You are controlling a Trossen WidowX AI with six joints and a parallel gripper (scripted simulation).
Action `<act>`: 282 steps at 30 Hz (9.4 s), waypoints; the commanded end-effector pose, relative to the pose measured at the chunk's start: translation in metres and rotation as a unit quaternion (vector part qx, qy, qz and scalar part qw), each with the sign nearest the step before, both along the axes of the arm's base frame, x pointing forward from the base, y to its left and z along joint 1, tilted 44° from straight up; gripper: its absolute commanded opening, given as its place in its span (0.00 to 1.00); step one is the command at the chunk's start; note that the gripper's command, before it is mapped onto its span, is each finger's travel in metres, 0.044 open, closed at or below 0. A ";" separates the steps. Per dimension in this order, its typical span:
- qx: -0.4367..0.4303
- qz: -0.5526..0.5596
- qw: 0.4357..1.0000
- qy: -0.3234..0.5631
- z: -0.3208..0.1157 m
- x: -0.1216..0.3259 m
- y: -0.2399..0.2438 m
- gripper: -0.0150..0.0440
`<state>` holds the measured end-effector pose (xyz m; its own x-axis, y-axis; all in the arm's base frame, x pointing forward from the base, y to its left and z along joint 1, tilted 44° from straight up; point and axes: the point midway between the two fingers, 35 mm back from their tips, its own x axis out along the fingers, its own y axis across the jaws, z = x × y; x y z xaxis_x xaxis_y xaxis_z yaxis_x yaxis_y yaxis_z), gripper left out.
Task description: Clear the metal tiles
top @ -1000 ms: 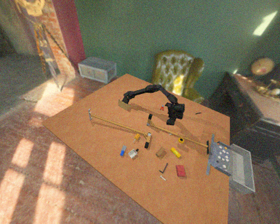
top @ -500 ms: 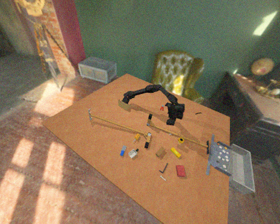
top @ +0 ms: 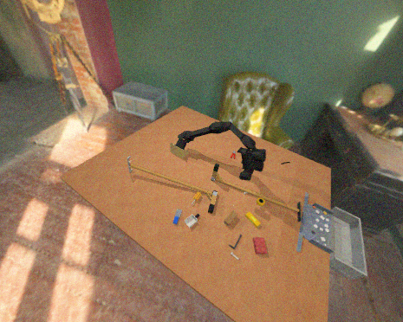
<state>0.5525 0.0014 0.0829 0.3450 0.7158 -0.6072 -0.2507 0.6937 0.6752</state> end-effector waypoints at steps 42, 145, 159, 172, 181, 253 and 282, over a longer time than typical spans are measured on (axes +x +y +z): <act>0.000 0.000 1.000 0.000 0.000 0.000 0.000 0.25; 0.000 0.000 1.000 0.000 0.000 0.000 0.000 0.25; 0.002 -0.006 1.000 -0.004 0.003 -0.001 -0.006 0.43; 0.020 -0.060 0.997 -0.047 0.028 -0.012 -0.063 1.00; 0.029 -0.096 0.992 -0.077 0.045 -0.026 -0.101 1.00; 0.100 -0.308 0.905 -0.276 0.145 -0.228 -0.262 1.00; 0.098 -0.328 0.890 -0.300 0.152 -0.259 -0.267 1.00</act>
<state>0.2938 -0.2663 0.2336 0.9480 0.3128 -0.0581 -0.1924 0.7092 0.6783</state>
